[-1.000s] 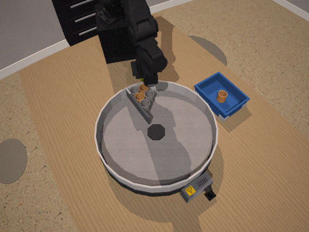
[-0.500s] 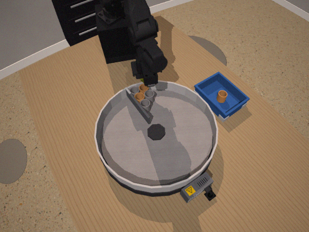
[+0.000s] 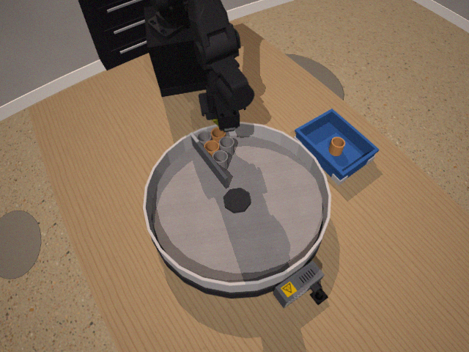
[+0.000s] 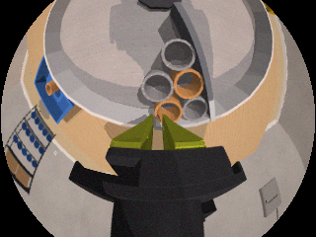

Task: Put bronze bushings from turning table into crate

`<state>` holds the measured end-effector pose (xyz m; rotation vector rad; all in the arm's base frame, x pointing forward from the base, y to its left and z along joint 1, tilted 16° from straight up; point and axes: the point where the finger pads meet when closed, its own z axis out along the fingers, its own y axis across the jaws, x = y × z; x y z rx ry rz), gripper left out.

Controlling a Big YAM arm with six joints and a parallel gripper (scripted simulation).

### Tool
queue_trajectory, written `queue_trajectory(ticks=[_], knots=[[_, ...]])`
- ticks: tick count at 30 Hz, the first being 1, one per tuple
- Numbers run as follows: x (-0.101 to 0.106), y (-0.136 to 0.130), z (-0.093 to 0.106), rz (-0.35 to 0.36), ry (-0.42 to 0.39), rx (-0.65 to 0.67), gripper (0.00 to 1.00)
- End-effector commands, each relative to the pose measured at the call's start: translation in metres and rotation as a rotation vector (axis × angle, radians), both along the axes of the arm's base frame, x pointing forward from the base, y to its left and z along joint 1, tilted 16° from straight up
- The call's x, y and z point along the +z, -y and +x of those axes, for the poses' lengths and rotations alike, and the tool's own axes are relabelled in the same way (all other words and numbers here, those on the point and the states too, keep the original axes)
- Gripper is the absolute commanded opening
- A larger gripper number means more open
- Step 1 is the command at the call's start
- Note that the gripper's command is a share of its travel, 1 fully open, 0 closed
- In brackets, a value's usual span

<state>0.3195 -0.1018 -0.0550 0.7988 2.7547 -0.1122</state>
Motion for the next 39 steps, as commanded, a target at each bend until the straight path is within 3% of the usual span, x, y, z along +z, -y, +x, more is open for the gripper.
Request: queue_trajectory(ticks=[1, 39], knots=[[0.008, 0.0065, 0.0114, -0.013, 0.038, 0.004, 0.12], [0.0108, 0.0078, 0.0164, -0.013, 0.038, 0.005, 0.12]])
